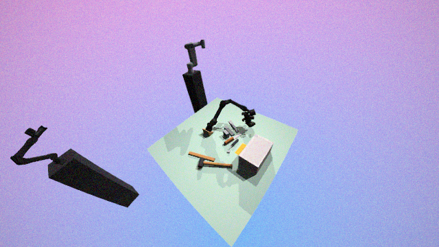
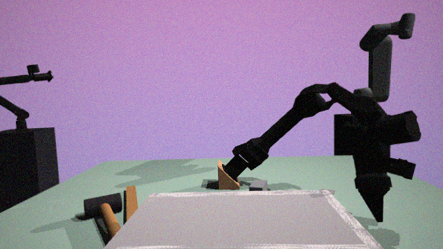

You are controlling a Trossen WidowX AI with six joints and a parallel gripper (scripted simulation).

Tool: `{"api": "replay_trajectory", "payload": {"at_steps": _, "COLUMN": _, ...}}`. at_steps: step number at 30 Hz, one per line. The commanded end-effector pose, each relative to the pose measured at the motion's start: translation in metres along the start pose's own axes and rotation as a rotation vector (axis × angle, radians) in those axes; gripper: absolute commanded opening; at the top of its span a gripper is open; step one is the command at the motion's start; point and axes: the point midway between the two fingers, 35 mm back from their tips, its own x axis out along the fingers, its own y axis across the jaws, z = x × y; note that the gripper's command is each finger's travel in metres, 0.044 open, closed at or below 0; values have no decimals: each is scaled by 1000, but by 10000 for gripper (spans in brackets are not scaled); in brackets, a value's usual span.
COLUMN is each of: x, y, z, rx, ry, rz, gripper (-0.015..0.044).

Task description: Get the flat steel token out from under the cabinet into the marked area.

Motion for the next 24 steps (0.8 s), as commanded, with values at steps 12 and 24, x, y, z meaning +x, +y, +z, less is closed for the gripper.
{"api": "replay_trajectory", "payload": {"at_steps": 12, "x": -11, "y": -83, "z": -109, "rx": 461, "ry": 182, "rz": -46, "gripper": 0}}
{"api": "replay_trajectory", "payload": {"at_steps": 24, "x": -38, "y": -121, "z": -204, "rx": 860, "ry": 284, "rz": -37, "gripper": 0}}
